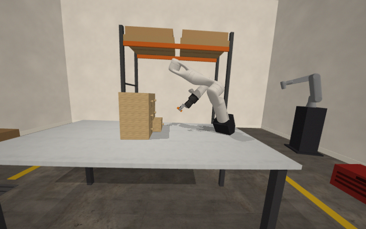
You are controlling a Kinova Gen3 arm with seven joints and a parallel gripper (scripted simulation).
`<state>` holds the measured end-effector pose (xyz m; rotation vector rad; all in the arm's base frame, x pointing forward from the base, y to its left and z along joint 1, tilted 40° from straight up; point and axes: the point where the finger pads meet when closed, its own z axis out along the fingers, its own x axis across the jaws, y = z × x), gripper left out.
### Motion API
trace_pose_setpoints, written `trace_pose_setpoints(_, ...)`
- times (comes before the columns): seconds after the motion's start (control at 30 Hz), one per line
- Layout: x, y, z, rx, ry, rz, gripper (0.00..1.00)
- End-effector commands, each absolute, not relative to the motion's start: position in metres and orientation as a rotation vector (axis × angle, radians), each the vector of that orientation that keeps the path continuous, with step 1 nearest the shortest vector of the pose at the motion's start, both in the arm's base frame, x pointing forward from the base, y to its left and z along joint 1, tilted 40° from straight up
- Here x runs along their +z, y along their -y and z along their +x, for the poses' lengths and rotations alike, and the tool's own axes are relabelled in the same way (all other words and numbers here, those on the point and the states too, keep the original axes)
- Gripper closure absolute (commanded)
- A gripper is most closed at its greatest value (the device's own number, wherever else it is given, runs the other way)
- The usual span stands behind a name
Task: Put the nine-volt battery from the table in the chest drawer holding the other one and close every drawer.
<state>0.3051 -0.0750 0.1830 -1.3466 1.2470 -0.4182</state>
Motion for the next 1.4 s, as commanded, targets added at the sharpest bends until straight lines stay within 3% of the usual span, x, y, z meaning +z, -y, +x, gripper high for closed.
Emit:
trace_pose_setpoints(0.0, 0.1771, 0.0827, 0.3011, -0.469, -1.286, -1.264, 0.49)
trace_pose_setpoints(1.37, 0.1776, 0.0803, 0.3004, -0.716, -1.128, -0.887, 0.49)
